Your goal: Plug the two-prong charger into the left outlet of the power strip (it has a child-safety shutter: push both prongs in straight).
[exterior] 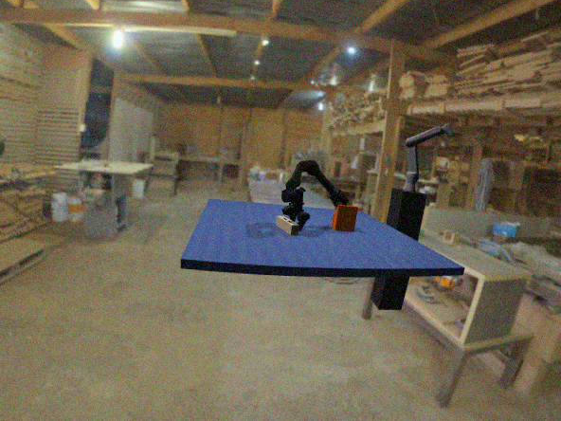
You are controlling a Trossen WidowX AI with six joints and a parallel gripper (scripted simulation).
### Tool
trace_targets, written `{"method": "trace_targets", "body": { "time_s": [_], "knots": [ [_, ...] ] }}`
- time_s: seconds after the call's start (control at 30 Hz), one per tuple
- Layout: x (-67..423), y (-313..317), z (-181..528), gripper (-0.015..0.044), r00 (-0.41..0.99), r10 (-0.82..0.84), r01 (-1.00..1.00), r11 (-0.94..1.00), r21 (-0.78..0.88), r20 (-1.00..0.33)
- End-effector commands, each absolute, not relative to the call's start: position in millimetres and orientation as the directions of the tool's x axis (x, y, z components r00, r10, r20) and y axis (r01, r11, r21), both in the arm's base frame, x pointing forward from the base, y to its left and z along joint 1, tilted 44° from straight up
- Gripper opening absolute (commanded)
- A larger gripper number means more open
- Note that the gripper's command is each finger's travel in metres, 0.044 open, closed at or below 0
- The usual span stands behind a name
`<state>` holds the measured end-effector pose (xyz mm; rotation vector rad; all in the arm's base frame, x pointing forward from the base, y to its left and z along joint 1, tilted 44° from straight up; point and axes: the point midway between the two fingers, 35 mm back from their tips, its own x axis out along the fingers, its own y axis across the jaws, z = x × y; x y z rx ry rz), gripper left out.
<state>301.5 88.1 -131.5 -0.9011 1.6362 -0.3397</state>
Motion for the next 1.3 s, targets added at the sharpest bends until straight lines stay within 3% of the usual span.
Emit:
{"method": "trace_targets", "body": {
  "time_s": [0.0,1.27],
  "knots": [
    [300.2,87.5,-131.6,0.044,-0.023,-0.71,-0.37,0.66,-0.654,-0.704],
    [290.3,84.4,-129.5,0.044,-0.009,-0.704,-0.361,0.665,-0.654,-0.711]
  ]
}}
